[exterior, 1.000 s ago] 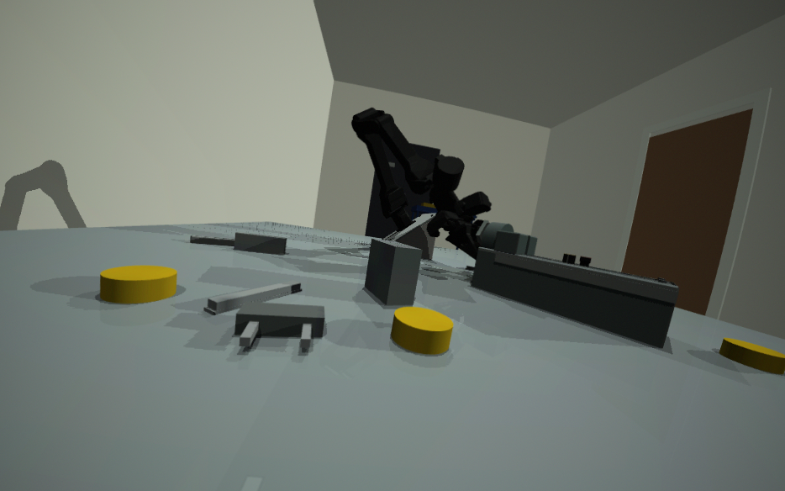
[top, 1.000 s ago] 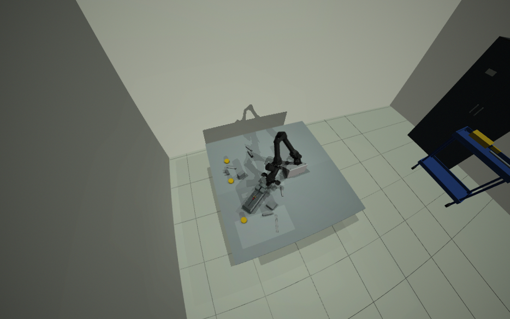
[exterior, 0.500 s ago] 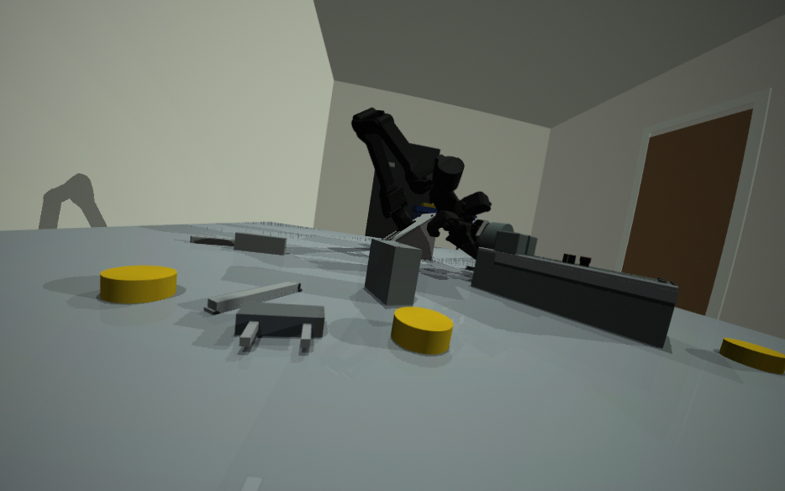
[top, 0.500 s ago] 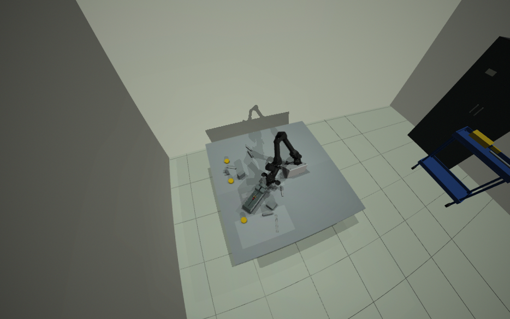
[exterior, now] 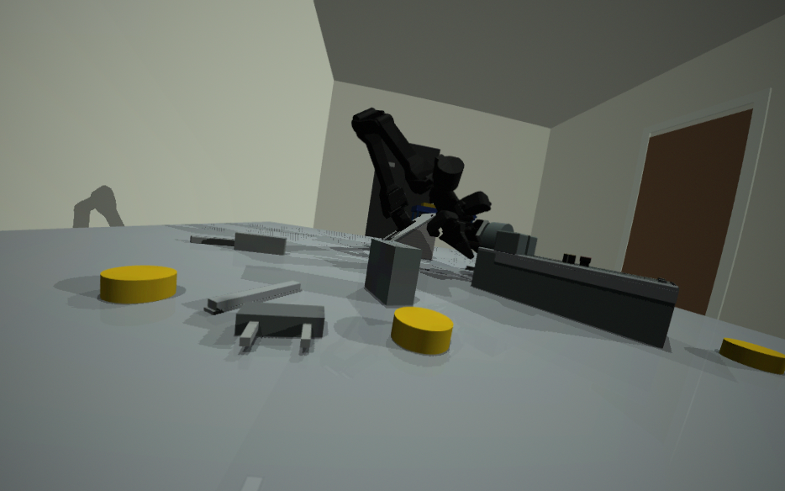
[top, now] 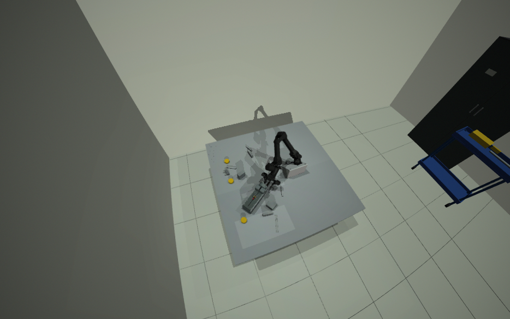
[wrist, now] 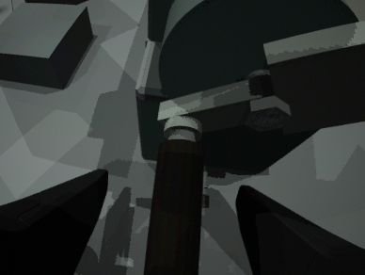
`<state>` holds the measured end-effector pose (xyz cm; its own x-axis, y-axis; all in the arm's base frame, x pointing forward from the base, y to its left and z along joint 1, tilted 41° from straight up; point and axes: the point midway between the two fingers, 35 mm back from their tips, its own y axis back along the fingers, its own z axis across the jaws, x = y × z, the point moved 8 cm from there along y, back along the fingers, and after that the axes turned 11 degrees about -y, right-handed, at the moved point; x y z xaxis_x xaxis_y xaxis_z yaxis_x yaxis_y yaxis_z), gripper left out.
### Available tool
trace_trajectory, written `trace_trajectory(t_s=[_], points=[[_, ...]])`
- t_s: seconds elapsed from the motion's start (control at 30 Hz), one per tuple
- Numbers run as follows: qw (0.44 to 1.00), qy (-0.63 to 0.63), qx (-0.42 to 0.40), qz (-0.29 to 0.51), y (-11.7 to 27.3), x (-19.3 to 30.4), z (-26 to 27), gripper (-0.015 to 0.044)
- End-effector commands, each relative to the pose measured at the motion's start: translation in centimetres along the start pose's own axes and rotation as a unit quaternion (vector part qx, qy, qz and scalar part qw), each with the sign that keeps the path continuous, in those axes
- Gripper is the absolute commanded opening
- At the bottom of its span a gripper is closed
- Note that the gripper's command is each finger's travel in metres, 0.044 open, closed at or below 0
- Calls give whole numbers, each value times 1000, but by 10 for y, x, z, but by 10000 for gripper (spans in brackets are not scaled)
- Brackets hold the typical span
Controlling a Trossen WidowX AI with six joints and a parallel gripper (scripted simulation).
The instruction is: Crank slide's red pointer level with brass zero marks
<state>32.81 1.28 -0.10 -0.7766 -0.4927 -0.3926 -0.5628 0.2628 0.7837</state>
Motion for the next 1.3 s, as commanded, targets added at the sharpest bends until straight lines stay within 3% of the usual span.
trace_trajectory(t_s=[0.0,0.07,0.57,0.93,1.27], points=[[1000,0,0,0,0,0,0,394],[1000,0,0,0,0,0,0,440],[1000,-1,-2,0,42,-45,8,440],[1000,1,-5,-1,104,-104,21,440],[999,-48,12,9,88,-134,26,440]])
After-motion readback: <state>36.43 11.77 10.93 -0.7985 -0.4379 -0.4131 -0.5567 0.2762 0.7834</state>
